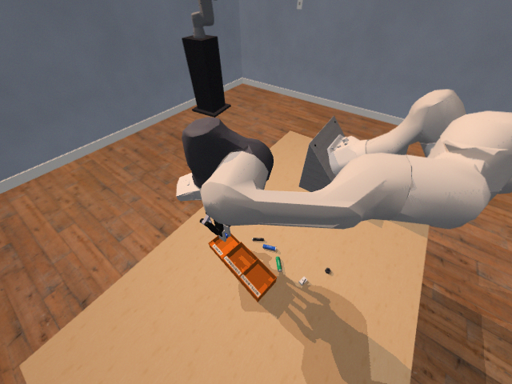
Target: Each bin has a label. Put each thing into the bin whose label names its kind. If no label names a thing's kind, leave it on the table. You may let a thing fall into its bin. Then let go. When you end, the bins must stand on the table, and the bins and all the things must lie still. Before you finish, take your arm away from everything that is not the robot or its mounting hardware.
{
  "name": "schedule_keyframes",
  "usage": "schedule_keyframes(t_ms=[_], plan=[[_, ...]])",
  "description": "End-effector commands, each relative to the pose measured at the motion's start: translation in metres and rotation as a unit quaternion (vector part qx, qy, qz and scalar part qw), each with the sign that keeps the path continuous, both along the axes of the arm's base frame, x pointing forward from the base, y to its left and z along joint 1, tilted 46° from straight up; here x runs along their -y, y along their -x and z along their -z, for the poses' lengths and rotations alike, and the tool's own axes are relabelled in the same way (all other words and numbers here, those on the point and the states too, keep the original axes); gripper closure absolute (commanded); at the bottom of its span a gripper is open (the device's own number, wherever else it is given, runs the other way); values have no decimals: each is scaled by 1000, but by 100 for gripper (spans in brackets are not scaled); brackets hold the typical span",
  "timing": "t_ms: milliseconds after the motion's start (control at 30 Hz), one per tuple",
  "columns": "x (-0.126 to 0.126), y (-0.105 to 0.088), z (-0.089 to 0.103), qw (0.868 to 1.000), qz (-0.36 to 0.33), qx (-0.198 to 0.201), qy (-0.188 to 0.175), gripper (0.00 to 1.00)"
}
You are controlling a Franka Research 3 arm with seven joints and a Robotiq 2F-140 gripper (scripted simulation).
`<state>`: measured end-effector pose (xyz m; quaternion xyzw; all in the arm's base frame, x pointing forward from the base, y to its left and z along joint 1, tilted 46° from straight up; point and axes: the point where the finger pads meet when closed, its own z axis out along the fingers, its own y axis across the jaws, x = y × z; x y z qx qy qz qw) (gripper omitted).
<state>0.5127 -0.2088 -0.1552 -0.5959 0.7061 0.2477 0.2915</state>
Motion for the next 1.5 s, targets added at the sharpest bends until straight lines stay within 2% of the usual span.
schedule_keyframes(t_ms=[0,67,933,1467], plan=[[0,0,0,997,53,-56,-14,93],[0,0,0,996,63,-66,-17,93],[1,1,1,996,63,-66,-17,93],[-19,-2,21,996,63,-66,-17,93]])
